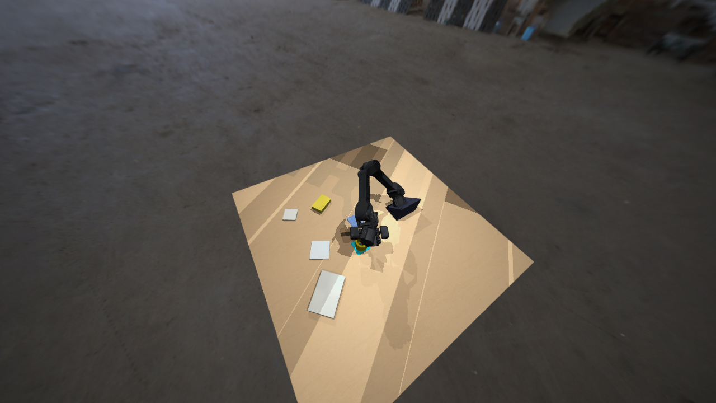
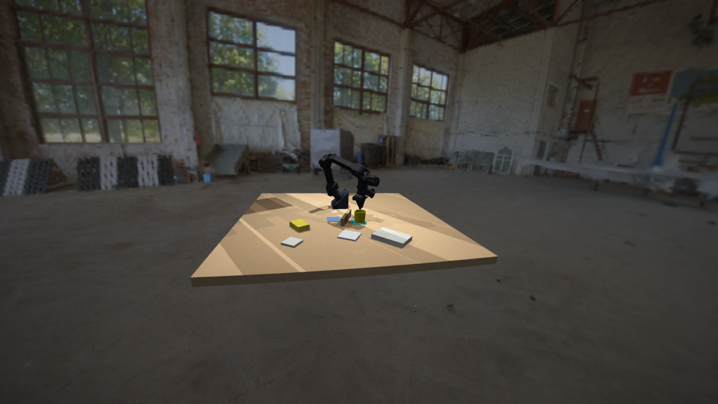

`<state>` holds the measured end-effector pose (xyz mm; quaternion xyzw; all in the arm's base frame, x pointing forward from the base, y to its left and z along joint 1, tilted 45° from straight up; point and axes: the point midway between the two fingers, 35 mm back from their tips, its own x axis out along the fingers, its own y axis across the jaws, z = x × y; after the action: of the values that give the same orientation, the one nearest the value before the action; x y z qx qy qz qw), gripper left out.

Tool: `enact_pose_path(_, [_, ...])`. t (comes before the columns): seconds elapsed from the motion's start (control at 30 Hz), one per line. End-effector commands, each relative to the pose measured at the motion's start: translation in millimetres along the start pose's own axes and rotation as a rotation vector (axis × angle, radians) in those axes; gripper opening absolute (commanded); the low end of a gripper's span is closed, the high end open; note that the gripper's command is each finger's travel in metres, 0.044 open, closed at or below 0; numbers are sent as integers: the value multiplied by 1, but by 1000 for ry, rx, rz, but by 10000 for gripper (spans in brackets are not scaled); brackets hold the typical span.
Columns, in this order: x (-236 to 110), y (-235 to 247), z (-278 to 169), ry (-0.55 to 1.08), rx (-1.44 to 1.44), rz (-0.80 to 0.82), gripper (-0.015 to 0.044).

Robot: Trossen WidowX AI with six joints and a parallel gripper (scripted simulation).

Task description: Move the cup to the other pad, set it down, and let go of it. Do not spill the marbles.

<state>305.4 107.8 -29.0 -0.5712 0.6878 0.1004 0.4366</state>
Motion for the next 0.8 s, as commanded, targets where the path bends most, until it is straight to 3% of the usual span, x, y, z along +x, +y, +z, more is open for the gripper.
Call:
enact_pose_path(0.0, [-10,-1,0,-8,11,1,147])
enact_pose_path(0.17, [-12,2,-1,-7,11,1,147])
enact_pose_path(0.53, [-12,2,0,0,-2,-1,435])
enact_pose_path(0.77, [-35,2,0,-4,2,1,440])
